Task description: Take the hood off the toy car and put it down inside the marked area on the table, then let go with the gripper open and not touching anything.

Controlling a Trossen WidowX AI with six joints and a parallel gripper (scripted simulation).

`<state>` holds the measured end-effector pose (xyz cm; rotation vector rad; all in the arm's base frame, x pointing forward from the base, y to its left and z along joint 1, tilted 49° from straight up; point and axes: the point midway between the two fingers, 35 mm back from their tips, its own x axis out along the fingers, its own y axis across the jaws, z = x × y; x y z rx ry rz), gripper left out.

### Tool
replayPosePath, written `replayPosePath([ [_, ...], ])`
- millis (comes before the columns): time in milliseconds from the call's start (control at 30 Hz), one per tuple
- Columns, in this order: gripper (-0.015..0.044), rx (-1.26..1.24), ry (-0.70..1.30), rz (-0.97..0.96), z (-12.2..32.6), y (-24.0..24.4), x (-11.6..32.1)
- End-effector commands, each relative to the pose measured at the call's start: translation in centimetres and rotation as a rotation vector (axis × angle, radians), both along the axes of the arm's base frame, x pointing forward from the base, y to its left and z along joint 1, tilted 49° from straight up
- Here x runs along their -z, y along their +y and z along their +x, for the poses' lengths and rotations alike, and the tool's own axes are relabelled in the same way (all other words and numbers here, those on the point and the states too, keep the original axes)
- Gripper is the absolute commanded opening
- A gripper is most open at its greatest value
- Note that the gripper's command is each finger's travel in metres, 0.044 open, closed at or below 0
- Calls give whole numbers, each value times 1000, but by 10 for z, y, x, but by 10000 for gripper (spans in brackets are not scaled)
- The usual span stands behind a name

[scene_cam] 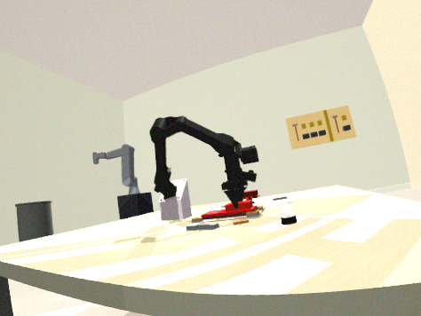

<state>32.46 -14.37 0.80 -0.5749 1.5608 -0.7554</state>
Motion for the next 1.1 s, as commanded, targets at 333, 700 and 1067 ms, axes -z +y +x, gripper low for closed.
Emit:
replayPosePath([
  [333,282,0,-1,0,0,0,0],
  [700,12,0,-1,1,1,4,-3],
  [1067,0,0,-1,1,2,9,-8],
])
